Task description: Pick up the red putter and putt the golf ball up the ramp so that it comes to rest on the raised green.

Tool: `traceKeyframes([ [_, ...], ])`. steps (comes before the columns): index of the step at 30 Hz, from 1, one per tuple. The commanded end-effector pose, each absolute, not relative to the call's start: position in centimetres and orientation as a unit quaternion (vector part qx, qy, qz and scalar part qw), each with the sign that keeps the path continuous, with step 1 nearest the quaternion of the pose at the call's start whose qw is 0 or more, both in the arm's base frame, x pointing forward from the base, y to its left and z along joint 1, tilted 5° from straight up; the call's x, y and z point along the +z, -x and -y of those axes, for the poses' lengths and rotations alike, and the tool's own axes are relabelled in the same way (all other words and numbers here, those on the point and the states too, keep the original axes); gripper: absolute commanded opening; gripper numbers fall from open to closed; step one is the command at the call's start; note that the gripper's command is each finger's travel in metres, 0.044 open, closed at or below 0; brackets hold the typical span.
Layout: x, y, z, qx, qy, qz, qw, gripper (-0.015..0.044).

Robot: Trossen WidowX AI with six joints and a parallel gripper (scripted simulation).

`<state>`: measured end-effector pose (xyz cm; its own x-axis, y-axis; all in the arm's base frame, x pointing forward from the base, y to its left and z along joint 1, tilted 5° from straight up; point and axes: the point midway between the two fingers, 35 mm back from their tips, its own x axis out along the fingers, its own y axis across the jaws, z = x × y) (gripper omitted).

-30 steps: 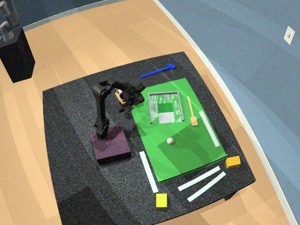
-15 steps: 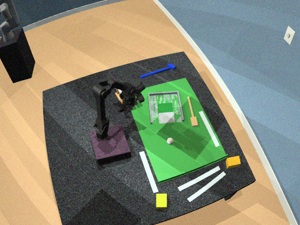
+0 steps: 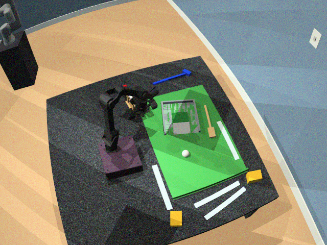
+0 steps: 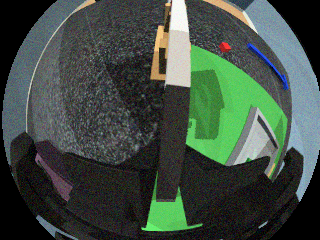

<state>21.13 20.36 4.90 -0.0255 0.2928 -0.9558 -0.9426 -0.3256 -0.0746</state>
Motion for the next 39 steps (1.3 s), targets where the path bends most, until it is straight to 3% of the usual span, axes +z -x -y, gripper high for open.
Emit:
traceKeyframes([
  [1, 8.4, -21.2, -20.5, 0.640, 0.503, -0.311, 0.490, 0.0000],
  [7, 12.1, -20.6, -20.0, 0.640, 0.503, -0.312, 0.490, 0.0000],
  [13, 11.3, -21.0, -19.7, 0.632, 0.503, -0.323, 0.494, 0.0000],
  [39, 13.0, -26.9, -6.9, 0.425, 0.342, -0.559, 0.625, 0.0000],
])
